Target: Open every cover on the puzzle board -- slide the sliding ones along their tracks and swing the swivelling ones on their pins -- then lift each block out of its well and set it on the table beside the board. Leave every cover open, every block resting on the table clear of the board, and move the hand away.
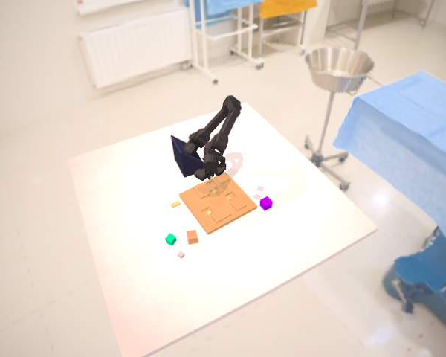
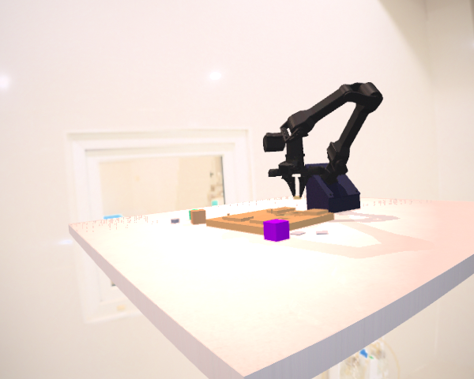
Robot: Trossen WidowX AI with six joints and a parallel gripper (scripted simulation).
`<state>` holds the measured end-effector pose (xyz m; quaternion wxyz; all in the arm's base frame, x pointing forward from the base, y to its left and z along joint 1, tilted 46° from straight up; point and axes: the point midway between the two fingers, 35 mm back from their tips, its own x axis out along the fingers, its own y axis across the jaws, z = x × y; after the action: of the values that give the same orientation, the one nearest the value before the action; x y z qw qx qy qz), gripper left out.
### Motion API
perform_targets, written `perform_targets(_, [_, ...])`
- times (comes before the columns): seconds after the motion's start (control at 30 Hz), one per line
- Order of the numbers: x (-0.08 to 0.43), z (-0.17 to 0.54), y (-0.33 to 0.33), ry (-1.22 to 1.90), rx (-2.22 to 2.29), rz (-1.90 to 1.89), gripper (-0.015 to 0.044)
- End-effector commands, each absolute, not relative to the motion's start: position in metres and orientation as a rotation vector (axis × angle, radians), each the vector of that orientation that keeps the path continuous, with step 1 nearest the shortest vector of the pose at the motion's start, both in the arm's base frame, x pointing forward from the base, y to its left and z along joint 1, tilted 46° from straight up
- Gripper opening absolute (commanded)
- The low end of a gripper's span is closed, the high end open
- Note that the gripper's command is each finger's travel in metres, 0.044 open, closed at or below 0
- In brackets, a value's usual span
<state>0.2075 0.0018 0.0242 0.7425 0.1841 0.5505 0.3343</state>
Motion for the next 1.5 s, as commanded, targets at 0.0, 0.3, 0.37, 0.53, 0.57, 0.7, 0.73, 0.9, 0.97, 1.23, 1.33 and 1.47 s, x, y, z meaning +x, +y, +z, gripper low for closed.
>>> perform_targets(0.0, [0.207,0.031,-0.006,1.205,0.395,0.733,0.008])
perform_targets(0.3, [0.202,0.047,-0.021,1.204,0.397,0.735,0.008])
perform_targets(0.37, [0.201,0.049,-0.023,1.204,0.397,0.735,0.008])
perform_targets(0.53, [0.209,0.057,-0.018,1.212,0.389,0.727,0.008])
perform_targets(0.57, [0.211,0.059,-0.017,1.214,0.388,0.725,0.008])
perform_targets(0.7, [0.218,0.066,-0.011,1.219,0.382,0.719,0.008])
perform_targets(0.73, [0.22,0.068,-0.01,1.221,0.38,0.717,0.008])
perform_targets(0.9, [0.227,0.078,-0.002,1.225,0.374,0.711,0.008])
perform_targets(0.97, [0.23,0.082,0.001,1.226,0.372,0.709,0.008])
perform_targets(1.23, [0.241,0.1,0.017,1.227,0.367,0.703,0.008])
perform_targets(1.33, [0.244,0.107,0.023,1.226,0.366,0.702,0.008])
perform_targets(1.47, [0.248,0.116,0.032,1.224,0.366,0.701,0.008])
